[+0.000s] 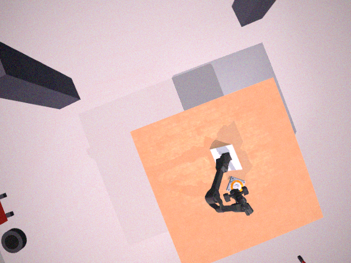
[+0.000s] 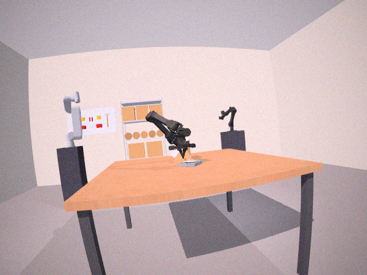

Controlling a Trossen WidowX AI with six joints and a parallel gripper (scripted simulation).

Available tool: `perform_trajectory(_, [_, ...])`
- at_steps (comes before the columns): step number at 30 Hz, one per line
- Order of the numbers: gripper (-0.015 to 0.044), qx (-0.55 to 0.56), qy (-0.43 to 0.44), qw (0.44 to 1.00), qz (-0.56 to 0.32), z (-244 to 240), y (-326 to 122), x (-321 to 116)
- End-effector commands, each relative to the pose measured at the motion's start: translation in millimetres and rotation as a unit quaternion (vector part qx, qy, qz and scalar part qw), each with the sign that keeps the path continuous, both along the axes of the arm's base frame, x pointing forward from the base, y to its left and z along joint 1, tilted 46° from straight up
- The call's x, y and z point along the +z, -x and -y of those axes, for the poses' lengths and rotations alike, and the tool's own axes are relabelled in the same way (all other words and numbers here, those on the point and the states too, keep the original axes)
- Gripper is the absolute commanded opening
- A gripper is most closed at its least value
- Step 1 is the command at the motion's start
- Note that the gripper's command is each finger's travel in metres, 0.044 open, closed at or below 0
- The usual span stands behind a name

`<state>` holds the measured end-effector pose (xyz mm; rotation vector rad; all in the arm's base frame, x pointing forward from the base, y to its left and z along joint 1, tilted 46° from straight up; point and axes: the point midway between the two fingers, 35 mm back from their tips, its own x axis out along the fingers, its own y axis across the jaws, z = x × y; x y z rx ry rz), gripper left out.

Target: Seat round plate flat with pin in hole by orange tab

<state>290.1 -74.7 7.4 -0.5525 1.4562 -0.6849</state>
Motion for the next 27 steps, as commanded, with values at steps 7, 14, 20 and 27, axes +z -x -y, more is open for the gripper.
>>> perform_trajectory(7, [0.0000, 0.004, 0.002, 1.000, -0.002, 4.1, -3.2, -4.7])
perform_trajectory(14, [0.0000, 0.004, 0.002, 1.000, -0.002, 4.5, -12.0, -4.4])
perform_trajectory(20, [0.0000, 0.004, 0.002, 1.000, -0.002, 3.6, -17.7, -5.6])
perform_trajectory(27, [0.0000, 0.004, 0.002, 1.000, -0.001, 2.3, -21.3, -6.8])
